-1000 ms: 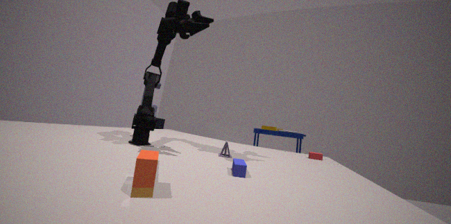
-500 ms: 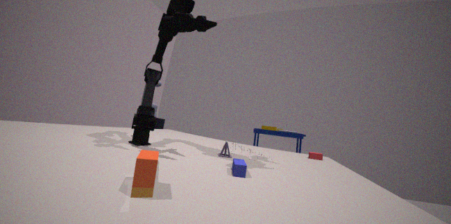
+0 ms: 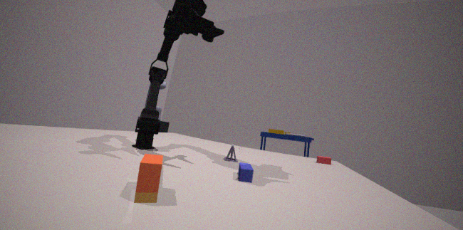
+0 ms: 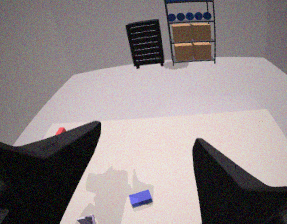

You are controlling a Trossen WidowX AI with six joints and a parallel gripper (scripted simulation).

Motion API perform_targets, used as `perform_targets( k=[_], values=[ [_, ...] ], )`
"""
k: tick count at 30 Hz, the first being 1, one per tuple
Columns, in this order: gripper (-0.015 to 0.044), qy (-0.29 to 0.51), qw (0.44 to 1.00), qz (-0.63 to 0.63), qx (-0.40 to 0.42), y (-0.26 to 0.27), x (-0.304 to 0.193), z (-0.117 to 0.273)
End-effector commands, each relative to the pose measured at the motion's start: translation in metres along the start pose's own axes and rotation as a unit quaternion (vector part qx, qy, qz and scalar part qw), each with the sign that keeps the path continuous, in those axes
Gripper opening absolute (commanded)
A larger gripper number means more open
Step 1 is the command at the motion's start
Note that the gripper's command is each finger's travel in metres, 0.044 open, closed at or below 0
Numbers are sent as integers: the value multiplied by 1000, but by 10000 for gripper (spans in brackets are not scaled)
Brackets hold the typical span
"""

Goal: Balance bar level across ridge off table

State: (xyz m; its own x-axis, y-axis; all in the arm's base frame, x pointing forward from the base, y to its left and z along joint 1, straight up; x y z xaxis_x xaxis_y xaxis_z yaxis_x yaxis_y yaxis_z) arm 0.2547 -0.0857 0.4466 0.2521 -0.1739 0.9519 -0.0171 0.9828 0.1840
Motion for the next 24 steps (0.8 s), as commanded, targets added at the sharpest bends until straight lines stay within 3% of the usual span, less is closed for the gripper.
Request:
perform_targets(
  k=[1, 24],
  values=[
    [315, 23, 998, 51, -13, -9, -8, -8],
    [315, 161, 935, 314, -18, -51, -54, -45]
  ],
)
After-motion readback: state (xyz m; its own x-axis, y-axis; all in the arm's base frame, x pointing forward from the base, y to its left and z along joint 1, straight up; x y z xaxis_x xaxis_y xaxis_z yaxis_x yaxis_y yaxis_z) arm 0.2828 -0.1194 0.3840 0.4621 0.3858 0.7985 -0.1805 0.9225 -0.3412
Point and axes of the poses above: the point midway between the two fingers, 35 mm back from their tips, its own z axis back along the fingers, its own y axis across the jaws, x = y × z, the point moved 3 cm from there along z, back along the fingers, and after that the axes turned 6 degrees about z, right-handed, at the moved point
